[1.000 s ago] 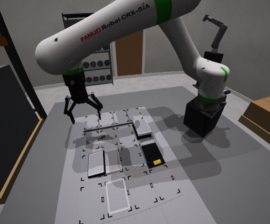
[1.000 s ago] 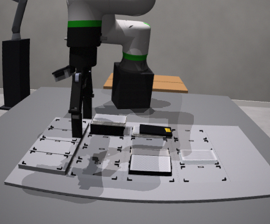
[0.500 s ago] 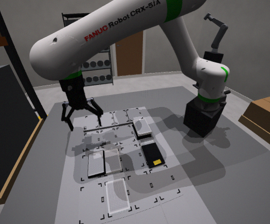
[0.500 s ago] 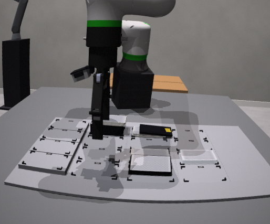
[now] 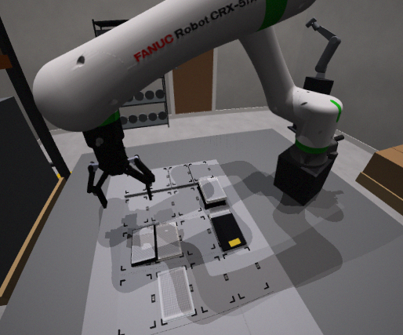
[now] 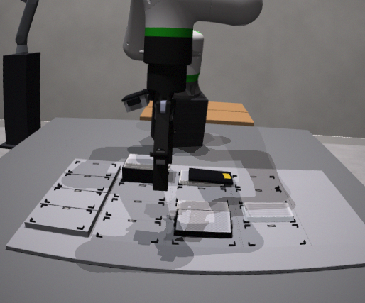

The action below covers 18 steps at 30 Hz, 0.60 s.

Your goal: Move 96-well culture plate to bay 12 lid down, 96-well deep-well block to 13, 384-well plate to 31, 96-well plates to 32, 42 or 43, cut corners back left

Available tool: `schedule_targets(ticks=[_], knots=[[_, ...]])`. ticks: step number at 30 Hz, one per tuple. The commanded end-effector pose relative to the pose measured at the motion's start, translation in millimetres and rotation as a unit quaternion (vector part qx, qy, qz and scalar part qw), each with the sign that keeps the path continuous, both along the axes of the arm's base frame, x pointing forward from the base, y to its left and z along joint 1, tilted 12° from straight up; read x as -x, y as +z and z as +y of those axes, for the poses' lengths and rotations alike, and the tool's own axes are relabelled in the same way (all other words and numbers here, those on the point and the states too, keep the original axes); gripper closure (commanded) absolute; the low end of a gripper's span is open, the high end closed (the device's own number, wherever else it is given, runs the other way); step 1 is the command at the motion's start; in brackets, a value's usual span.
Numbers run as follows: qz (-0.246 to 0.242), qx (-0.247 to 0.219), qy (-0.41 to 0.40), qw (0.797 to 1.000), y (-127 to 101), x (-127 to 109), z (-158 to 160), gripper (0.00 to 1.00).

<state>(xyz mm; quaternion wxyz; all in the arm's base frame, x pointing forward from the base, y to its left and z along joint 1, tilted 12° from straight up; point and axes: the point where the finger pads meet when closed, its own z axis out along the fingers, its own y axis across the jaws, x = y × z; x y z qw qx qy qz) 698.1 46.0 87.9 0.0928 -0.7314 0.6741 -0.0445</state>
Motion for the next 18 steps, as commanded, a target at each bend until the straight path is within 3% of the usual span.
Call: schedule_targets(ticks=[1,11,18], knots=[[-0.001,0.000,0.000,1.000,1.9,0.3,10.4,0.00],[-0.001,0.000,0.000,1.000,4.3,3.8,50.2,0.00],[-0.001,0.000,0.000,1.000,4.3,3.8,50.1,0.00]])
